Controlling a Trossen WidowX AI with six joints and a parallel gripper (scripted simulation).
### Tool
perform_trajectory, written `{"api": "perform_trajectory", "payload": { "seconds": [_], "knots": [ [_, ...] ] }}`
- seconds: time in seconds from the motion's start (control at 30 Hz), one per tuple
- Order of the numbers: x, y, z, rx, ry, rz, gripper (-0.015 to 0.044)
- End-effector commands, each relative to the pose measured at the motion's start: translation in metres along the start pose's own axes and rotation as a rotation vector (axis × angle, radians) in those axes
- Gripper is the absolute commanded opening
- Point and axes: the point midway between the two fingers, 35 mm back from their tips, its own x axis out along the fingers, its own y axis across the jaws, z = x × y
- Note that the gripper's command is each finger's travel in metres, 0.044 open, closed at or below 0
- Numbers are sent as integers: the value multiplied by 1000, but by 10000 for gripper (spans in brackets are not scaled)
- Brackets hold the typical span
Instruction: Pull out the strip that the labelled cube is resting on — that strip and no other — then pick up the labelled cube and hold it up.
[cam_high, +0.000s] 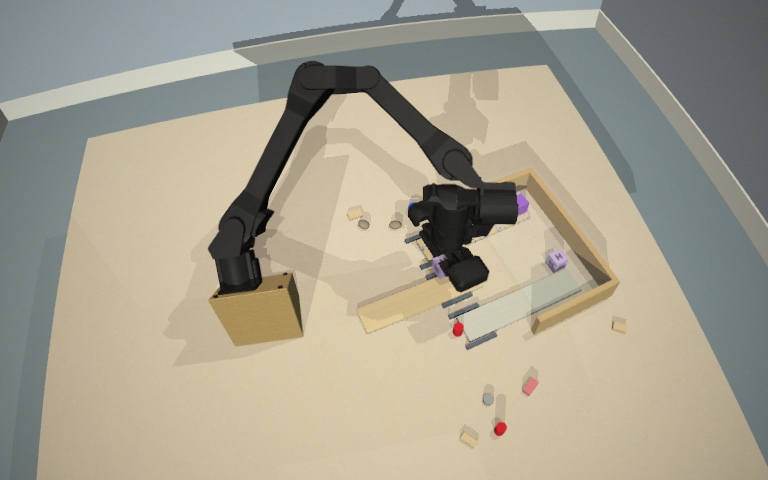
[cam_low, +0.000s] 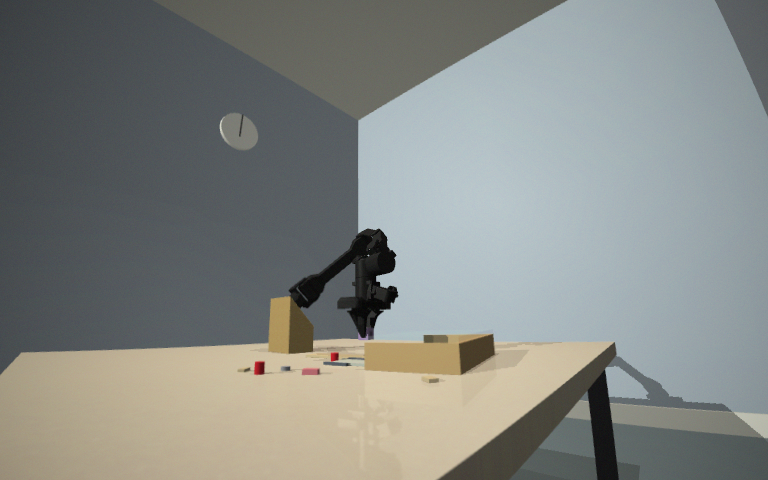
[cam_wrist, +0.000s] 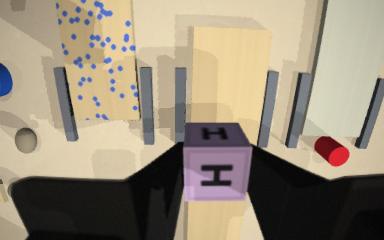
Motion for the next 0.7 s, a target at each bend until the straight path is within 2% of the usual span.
{"api": "perform_trajectory", "payload": {
  "seconds": [0.0,0.5,0.67],
  "knots": [
    [-3,1,-7,-1,1,-3,0],
    [-2,11,-58,1,3,-3,0],
    [-11,11,-60,1,3,-3,0]
  ]
}}
